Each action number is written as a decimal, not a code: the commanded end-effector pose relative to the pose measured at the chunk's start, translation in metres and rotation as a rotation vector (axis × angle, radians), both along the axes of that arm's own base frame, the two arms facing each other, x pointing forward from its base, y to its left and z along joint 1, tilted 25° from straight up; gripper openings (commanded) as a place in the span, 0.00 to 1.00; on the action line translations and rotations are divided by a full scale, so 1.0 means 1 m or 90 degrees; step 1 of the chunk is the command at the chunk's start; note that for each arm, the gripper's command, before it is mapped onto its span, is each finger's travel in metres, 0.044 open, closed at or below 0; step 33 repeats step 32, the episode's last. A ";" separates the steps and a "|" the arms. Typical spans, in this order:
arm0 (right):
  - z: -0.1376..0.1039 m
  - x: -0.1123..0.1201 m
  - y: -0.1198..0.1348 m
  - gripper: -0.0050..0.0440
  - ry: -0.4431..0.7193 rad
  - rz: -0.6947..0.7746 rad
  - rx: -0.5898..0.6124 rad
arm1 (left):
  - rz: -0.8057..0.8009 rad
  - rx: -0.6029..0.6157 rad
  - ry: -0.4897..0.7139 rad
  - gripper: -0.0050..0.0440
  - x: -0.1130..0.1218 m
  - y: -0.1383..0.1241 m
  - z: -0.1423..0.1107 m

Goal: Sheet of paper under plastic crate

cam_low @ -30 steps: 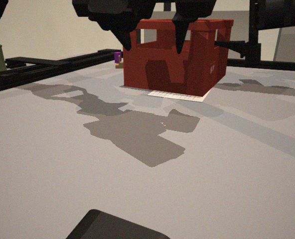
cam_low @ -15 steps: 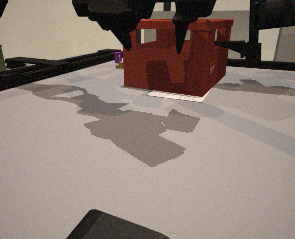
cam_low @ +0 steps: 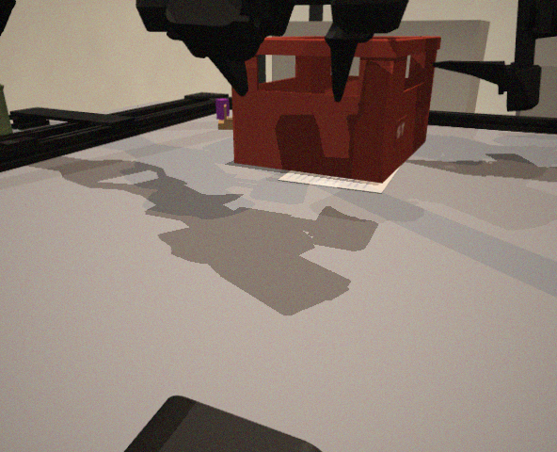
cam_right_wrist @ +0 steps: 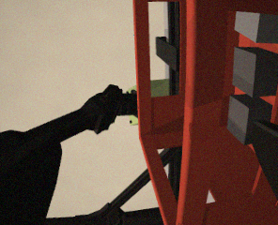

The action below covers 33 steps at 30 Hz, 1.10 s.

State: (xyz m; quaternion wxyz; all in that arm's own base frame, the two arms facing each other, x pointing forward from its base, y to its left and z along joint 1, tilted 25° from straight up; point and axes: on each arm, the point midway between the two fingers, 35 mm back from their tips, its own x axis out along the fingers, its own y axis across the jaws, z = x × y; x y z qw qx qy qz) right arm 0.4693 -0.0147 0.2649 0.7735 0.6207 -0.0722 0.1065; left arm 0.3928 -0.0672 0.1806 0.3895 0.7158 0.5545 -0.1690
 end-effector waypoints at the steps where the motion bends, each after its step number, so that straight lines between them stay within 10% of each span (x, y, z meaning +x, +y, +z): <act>1: -0.002 -0.010 0.001 0.92 0.001 0.004 0.001 | 0.001 0.002 -0.001 0.92 0.000 0.000 0.001; 13: -0.003 -0.055 0.003 0.92 -0.011 0.006 0.001 | 0.001 0.002 -0.001 0.92 0.000 0.000 0.001; 33: -0.001 -0.042 0.002 0.92 -0.010 0.003 0.000 | 0.001 0.002 -0.001 0.92 0.000 0.000 0.001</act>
